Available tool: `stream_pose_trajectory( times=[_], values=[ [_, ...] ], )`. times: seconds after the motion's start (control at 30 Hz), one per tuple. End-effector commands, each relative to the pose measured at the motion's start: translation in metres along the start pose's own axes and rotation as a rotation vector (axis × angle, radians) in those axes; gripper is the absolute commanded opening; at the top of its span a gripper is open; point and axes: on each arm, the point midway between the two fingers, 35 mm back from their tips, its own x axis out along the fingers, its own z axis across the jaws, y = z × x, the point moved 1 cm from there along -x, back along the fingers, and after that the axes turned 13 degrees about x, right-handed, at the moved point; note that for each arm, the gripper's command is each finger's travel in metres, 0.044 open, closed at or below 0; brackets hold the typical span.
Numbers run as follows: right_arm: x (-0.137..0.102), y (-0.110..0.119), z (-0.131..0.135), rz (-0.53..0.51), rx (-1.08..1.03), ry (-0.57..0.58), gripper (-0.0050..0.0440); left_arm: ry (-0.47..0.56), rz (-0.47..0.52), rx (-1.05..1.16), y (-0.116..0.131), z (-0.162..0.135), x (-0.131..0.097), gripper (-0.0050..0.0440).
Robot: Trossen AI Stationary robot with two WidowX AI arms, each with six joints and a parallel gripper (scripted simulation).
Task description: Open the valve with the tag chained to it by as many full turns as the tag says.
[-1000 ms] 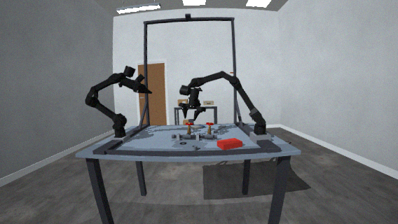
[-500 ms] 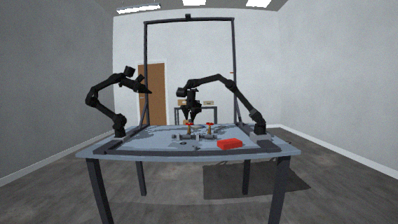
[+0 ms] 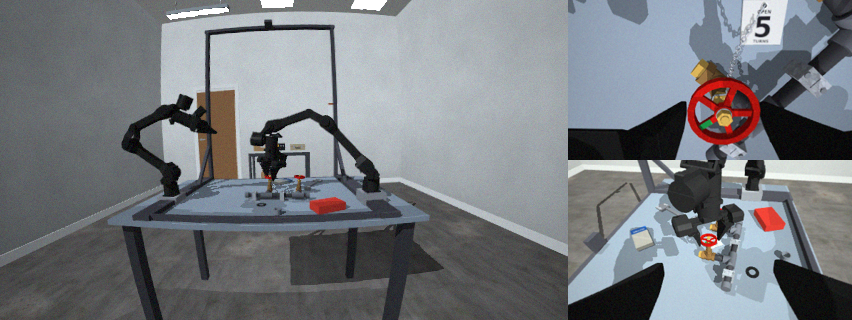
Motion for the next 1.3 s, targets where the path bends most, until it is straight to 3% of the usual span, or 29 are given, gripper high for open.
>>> stream_pose_trajectory(
  times=[0.0, 0.33, 0.37, 0.43, 1.27],
  values=[
    [-0.003, -0.004, 0.001, -0.012, -0.001, -0.002, 0.04, -0.031, 0.034, 0.0, 0.004, 0.003, -0.015, 0.0273],
    [-0.003, -0.004, 0.001, -0.012, -0.001, -0.002, 0.04, -0.03, 0.033, 0.0, 0.004, 0.003, -0.015, 0.0206],
    [-0.003, -0.004, 0.001, -0.012, -0.001, -0.002, 0.04, -0.03, 0.033, 0.0, 0.004, 0.003, -0.015, 0.0182],
    [-0.003, -0.004, 0.001, -0.012, -0.001, -0.002, 0.04, -0.031, 0.033, -0.021, 0.004, 0.003, -0.015, 0.0213],
    [0.012, 0.028, -0.008, -0.008, 0.0, 0.002, 0.04, -0.037, 0.023, -0.684, 0.003, 0.0, -0.016, 0.0213]
  ],
)
